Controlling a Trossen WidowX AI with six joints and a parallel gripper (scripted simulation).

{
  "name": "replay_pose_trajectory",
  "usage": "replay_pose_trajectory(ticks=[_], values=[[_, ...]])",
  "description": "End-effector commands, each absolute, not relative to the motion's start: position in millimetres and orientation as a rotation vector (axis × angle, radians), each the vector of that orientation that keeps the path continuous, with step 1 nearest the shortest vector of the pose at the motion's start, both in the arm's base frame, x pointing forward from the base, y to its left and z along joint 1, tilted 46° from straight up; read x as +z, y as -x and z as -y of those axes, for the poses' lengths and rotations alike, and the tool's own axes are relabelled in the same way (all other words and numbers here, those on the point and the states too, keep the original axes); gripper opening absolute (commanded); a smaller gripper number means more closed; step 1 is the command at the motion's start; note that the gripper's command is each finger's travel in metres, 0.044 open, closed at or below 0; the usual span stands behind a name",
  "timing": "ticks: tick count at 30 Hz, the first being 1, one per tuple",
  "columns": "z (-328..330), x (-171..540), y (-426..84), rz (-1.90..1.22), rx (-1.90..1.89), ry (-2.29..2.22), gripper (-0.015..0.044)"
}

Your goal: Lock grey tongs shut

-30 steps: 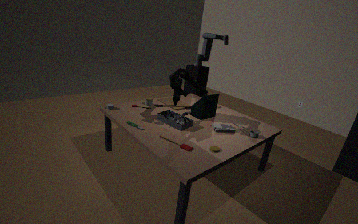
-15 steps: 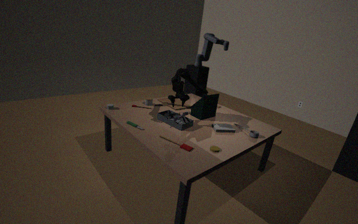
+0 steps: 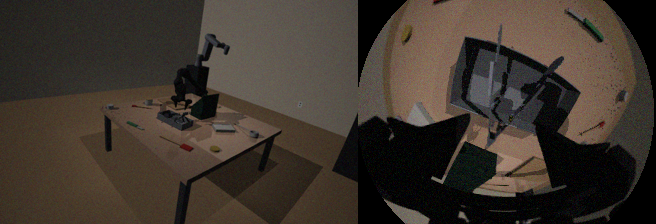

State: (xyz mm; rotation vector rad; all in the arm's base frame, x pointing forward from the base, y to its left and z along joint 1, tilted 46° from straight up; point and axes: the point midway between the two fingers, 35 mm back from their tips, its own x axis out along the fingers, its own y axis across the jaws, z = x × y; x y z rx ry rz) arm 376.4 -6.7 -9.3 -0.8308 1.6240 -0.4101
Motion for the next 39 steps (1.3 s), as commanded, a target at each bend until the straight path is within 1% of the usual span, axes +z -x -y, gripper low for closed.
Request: replay_pose_trajectory(ticks=[1,16,39], values=[[11,-12,-366,-1.552,-0.577,0.676,0.044],[13,-14,-370,-1.541,-0.597,0.654,0.044],[39,-40,-371,-1.541,-0.594,0.653,0.044]])
